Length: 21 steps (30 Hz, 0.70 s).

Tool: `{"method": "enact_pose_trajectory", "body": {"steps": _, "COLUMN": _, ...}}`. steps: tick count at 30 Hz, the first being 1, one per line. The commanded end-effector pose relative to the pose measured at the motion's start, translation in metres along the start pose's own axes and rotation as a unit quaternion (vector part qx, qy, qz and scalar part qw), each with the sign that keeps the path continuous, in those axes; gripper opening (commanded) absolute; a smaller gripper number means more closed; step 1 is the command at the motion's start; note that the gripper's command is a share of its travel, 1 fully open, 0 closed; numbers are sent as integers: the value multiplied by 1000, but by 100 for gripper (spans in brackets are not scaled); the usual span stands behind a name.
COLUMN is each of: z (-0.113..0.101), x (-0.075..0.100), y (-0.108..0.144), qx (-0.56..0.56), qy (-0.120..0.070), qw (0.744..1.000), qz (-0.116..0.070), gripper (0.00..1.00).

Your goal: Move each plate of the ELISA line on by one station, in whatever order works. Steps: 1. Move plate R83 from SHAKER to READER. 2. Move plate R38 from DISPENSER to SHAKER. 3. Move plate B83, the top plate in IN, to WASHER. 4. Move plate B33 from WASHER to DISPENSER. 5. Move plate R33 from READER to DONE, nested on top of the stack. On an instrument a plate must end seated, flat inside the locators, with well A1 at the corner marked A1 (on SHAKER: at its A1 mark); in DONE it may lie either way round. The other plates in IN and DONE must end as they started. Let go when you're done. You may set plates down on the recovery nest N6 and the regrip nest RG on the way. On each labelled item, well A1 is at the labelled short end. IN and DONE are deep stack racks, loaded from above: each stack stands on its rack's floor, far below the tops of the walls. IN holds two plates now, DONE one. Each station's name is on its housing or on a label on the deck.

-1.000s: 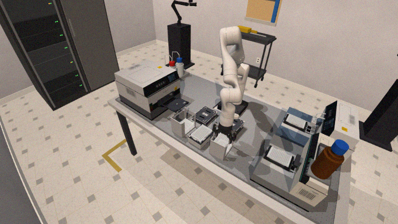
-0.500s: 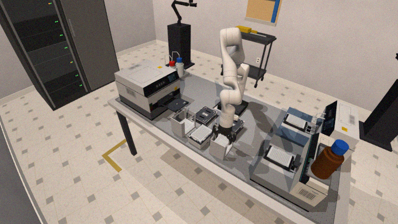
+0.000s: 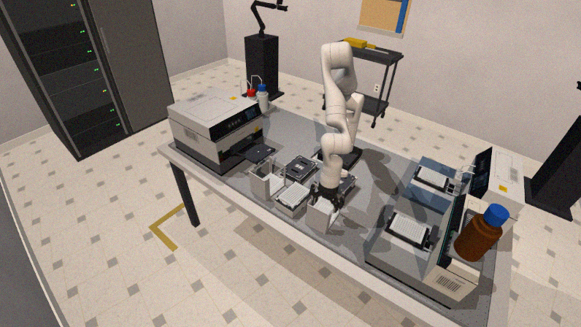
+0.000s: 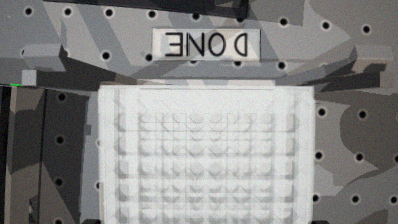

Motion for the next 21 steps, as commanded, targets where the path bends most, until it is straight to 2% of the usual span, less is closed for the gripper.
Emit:
{"method": "enact_pose_trajectory", "body": {"steps": 1, "z": 0, "x": -4, "y": 1, "qx": -2, "qy": -1, "qw": 1000, "qz": 1, "gripper": 94}}
{"method": "enact_pose_trajectory", "body": {"steps": 21, "z": 0, "x": -16, "y": 1, "qx": -2, "qy": -1, "qw": 1000, "qz": 1, "gripper": 94}}
Point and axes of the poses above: the point where the finger pads meet when closed, its own x axis back along the fingers, its own y axis across the jaws, z = x × y, the point moved 7 cm from there along x, back along the fingers, and after that the axes turned 3 degrees about x, right-handed, at the moved point
